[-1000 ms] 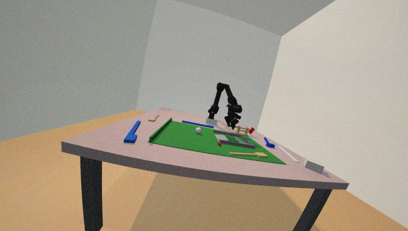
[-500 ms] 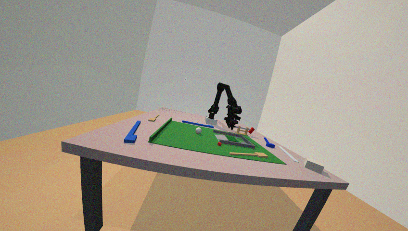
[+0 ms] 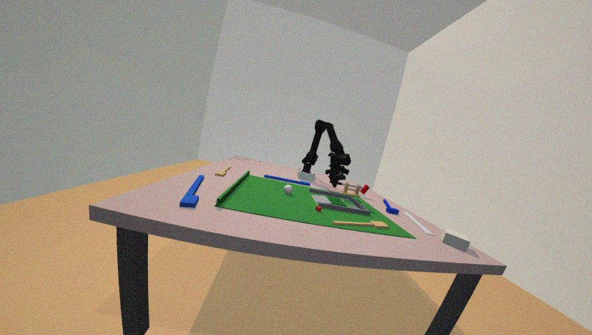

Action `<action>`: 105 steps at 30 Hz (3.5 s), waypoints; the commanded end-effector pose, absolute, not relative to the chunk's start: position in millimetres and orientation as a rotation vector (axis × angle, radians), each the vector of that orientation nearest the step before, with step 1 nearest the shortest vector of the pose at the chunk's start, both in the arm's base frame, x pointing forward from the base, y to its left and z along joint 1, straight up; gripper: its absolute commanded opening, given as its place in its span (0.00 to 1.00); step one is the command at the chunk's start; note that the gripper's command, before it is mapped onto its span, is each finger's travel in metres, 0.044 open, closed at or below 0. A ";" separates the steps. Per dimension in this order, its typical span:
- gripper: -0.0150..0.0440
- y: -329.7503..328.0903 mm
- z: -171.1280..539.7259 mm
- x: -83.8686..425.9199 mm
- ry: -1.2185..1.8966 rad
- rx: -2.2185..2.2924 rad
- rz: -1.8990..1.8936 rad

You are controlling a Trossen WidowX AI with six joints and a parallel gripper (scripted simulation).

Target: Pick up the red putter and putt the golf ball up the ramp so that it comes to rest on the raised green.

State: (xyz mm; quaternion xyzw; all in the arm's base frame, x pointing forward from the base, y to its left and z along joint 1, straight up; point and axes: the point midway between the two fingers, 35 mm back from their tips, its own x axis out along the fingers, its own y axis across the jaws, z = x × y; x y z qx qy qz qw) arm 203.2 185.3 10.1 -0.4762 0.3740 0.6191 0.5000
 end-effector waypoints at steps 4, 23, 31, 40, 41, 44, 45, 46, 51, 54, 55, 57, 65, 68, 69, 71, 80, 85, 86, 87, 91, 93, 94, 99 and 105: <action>0.25 187.4 29.8 206.2 0.903 -1.152 1.497; 0.25 178.9 103.0 209.7 0.932 -1.141 1.463; 0.25 147.3 106.6 240.2 1.039 -1.040 1.302; 0.25 104.9 111.7 268.0 1.146 -0.916 1.096; 0.25 100.1 112.2 270.6 1.157 -0.902 1.077; 0.25 85.2 113.6 277.7 1.187 -0.862 1.022; 0.25 80.1 114.0 279.8 1.197 -0.849 1.003; 0.25 74.9 114.5 281.9 1.206 -0.835 0.985; 0.25 48.5 116.8 291.0 1.254 -0.765 0.891; 0.25 31.8 117.9 295.8 1.284 -0.721 0.831; 0.25 26.1 118.3 297.2 1.293 -0.706 0.812; 0.25 14.7 119.0 299.6 1.312 -0.676 0.772; 0.25 -30.3 121.3 303.9 1.374 -0.554 0.623; 0.25 -47.0 122.0 303.5 1.393 -0.507 0.569; 0.25 -52.6 122.2 303.2 1.399 -0.491 0.551; 0.25 -63.9 122.8 302.5 1.413 -0.460 0.514; 0.25 -117.1 126.1 294.6 1.477 -0.322 0.335; 0.25 -146.2 127.9 286.1 1.508 -0.243 0.236; 0.25 -152.0 128.2 284.0 1.513 -0.228 0.216; 0.25 -157.7 128.6 281.9 1.519 -0.212 0.197; 0.25 -180.3 129.9 272.1 1.540 -0.147 0.118; 0.25 -187.4 130.4 268.6 1.547 -0.126 0.093; 0.25 -188.3 130.4 268.1 1.548 -0.124 0.089; 0.25 -188.5 126.4 268.4 1.548 -0.124 0.089; 0.25 -189.2 105.0 269.1 1.548 -0.124 0.089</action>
